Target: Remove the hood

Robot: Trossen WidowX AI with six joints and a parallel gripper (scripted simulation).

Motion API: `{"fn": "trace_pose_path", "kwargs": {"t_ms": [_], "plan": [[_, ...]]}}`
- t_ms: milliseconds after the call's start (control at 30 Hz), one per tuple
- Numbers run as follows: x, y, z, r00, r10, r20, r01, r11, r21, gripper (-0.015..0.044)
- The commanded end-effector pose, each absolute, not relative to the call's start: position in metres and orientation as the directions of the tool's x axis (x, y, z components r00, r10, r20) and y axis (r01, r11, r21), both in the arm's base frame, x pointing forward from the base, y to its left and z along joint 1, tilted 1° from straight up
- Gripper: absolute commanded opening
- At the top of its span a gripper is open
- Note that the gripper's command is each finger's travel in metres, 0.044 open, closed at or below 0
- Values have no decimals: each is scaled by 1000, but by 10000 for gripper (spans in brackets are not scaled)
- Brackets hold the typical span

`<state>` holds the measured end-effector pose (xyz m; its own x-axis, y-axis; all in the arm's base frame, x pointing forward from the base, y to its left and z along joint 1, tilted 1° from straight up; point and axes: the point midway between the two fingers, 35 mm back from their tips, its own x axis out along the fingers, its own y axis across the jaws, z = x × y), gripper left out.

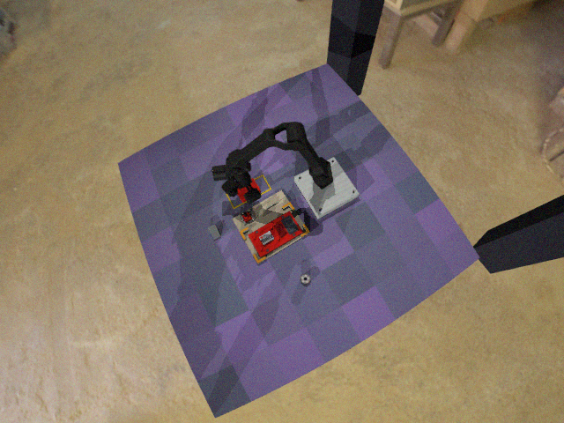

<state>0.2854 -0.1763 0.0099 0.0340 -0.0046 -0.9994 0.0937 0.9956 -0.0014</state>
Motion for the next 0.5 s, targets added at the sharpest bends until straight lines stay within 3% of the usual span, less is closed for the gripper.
{"fn": "trace_pose_path", "kwargs": {"t_ms": [0, 467], "plan": [[285, -176, 10, 34, -5, -999, 94, 996, -2, 52], [285, -176, 10, 34, -5, -999, 94, 996, -2, 420]]}}
